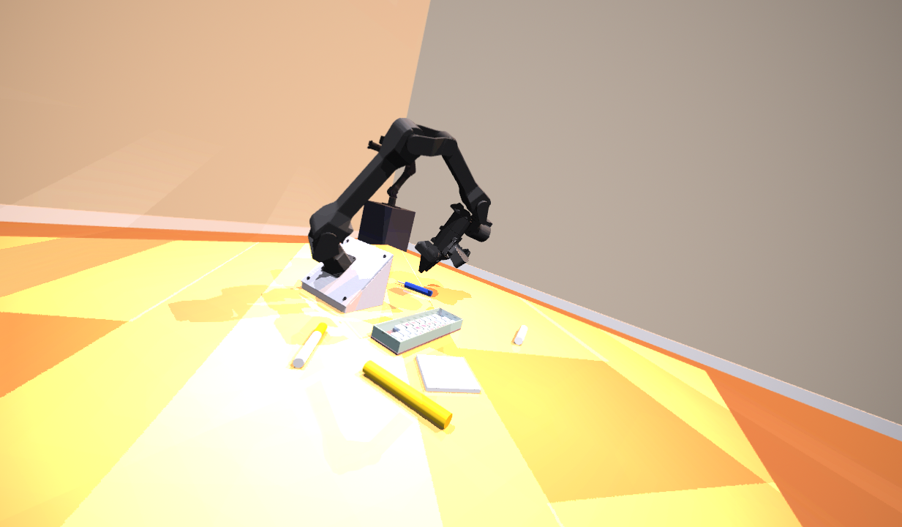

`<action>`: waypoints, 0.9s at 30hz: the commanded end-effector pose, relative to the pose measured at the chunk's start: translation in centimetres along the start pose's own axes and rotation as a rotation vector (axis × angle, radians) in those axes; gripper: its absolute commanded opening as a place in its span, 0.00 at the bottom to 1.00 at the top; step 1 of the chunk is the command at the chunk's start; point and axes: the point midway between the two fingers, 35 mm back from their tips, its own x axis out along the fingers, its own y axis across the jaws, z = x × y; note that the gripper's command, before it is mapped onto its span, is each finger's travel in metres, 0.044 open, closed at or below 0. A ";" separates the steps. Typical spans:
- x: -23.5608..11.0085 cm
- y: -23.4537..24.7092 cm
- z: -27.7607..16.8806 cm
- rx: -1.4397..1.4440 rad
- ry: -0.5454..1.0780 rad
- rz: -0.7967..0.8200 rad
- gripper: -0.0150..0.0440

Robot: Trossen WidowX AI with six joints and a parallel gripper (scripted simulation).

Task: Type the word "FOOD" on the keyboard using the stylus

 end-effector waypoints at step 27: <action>3.1 3.4 -1.7 -0.016 0.110 -0.023 0.51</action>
